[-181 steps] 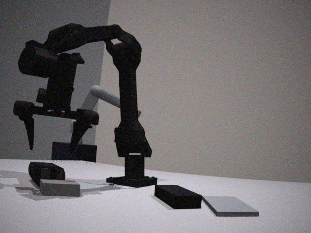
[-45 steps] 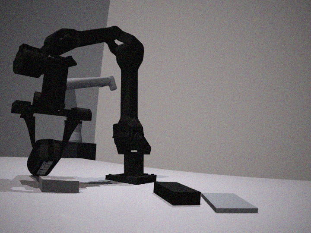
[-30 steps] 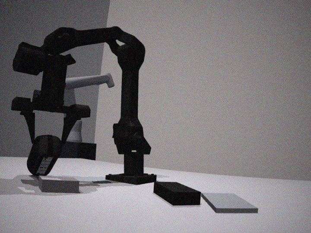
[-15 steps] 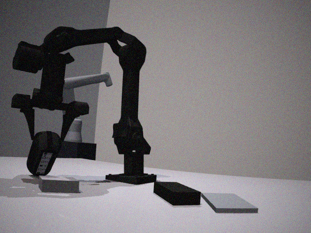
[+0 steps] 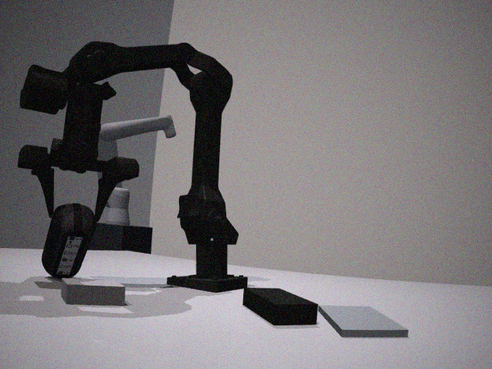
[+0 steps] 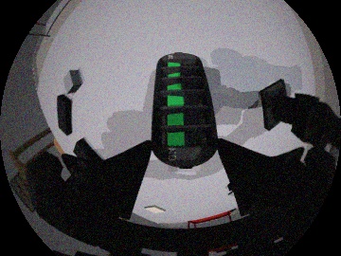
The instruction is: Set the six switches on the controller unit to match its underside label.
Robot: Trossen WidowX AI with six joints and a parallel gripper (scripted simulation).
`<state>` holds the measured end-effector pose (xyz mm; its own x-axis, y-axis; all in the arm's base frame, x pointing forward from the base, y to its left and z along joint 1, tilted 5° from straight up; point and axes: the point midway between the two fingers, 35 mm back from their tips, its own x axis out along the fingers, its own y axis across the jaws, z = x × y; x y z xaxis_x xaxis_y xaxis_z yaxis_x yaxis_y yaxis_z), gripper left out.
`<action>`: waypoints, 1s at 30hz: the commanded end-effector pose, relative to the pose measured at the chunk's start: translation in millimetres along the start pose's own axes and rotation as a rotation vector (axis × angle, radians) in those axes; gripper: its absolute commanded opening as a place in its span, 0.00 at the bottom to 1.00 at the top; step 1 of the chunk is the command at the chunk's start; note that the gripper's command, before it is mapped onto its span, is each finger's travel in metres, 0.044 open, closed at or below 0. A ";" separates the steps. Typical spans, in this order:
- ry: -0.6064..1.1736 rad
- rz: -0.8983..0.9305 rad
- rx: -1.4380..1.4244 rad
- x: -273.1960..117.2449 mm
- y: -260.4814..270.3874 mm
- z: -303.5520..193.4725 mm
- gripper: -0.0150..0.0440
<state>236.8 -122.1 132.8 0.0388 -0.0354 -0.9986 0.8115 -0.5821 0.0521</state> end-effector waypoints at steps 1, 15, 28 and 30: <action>0.002 0.004 0.000 -2.7 0.7 3.2 0.82; 0.023 0.004 0.000 -6.8 0.7 10.8 0.82; 0.048 0.004 -0.001 -13.2 -0.1 21.7 0.82; 0.052 0.004 -0.001 -13.9 -0.1 23.3 0.82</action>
<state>224.6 -137.3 144.7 0.0707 0.0066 -0.9975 0.8123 -0.5808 0.0537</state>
